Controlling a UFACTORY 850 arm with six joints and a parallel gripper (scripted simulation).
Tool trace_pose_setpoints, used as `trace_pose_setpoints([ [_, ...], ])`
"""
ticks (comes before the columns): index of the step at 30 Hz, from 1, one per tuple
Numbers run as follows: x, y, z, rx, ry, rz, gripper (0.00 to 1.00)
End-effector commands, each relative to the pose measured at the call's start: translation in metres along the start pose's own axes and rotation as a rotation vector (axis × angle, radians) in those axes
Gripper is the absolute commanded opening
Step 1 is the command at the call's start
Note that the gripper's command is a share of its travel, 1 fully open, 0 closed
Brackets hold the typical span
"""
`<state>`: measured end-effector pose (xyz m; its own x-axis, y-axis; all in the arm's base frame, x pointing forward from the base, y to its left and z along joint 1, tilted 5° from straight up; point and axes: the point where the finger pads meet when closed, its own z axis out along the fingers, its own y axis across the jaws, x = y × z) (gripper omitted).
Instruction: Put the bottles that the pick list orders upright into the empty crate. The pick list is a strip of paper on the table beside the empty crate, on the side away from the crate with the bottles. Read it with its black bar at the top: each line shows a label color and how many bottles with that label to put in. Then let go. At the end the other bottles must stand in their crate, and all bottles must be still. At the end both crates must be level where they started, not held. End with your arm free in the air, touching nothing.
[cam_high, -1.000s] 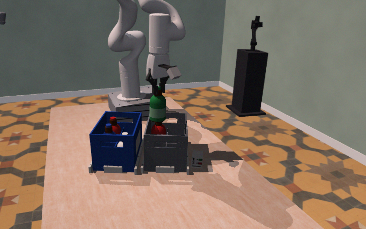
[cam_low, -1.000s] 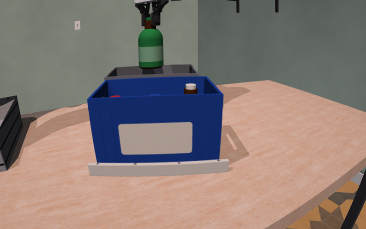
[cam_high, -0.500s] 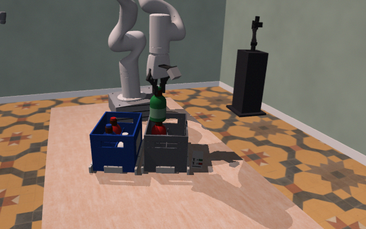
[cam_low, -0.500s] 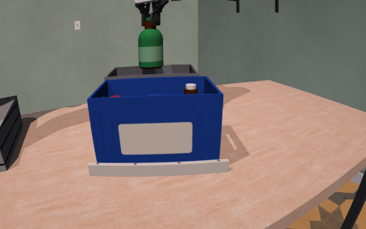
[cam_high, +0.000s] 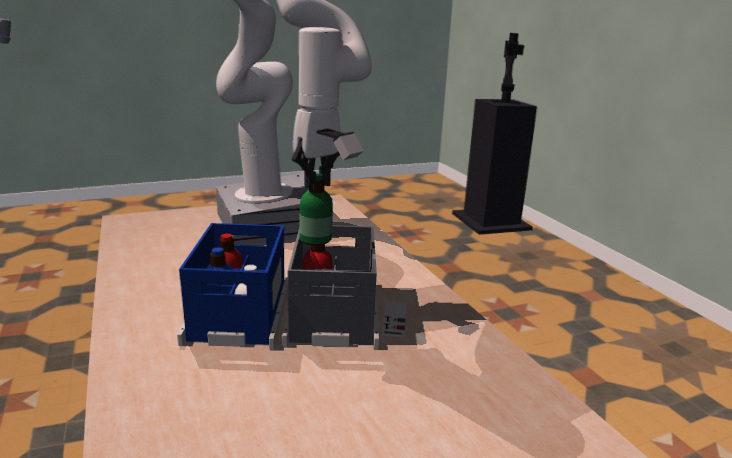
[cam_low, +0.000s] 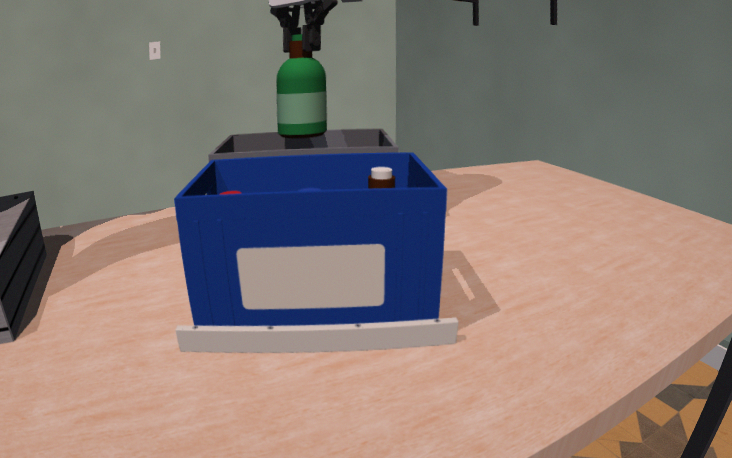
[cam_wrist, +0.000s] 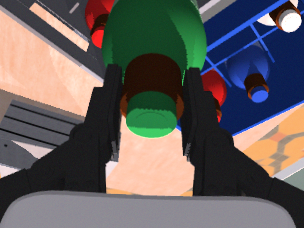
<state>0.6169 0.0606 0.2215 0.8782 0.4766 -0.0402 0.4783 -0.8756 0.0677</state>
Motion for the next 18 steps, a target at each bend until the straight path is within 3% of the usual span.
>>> trace_pose_setpoints([
  [1,0.0008,0.0003,-0.0013,-0.001,0.002,0.0,0.0],
  [18,0.0009,0.0004,0.0037,-0.001,0.002,0.0,0.0],
])
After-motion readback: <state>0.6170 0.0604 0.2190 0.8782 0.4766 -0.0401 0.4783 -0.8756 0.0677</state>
